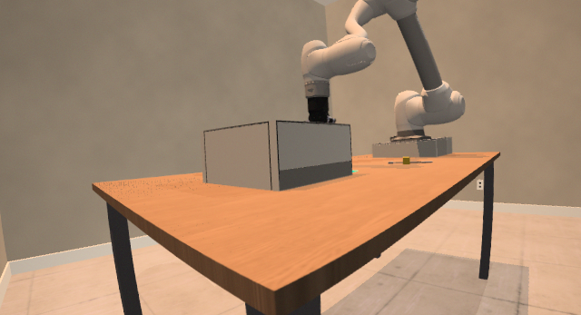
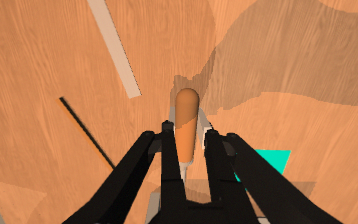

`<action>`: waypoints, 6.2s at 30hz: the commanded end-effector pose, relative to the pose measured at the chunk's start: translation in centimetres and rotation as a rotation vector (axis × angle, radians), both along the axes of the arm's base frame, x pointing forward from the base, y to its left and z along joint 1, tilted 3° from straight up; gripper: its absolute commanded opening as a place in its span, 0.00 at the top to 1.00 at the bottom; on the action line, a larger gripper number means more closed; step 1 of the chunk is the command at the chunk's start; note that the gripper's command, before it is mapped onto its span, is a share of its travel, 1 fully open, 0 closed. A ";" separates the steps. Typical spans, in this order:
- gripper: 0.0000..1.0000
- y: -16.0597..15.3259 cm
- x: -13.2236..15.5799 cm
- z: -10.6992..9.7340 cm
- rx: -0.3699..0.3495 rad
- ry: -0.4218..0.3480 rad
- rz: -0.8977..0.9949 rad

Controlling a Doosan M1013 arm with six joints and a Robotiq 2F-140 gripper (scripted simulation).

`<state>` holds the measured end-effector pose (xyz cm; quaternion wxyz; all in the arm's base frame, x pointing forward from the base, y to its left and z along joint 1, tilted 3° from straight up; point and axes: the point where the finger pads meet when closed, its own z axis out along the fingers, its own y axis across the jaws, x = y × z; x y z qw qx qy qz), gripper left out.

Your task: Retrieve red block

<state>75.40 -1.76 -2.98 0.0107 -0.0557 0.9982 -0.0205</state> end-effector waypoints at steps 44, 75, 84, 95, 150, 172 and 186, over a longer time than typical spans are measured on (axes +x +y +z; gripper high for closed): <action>1.00 0.6 5.4 0.1 0.000 0.000 0.000; 1.00 0.6 5.5 0.1 0.000 0.000 0.000; 1.00 0.6 5.5 0.1 0.000 0.000 0.000; 1.00 0.7 5.5 0.1 0.000 0.000 0.000; 1.00 8.5 4.6 -0.2 0.000 0.000 0.000; 1.00 8.5 4.6 -0.2 0.000 0.000 0.000; 1.00 8.5 4.5 -0.2 0.000 0.000 0.000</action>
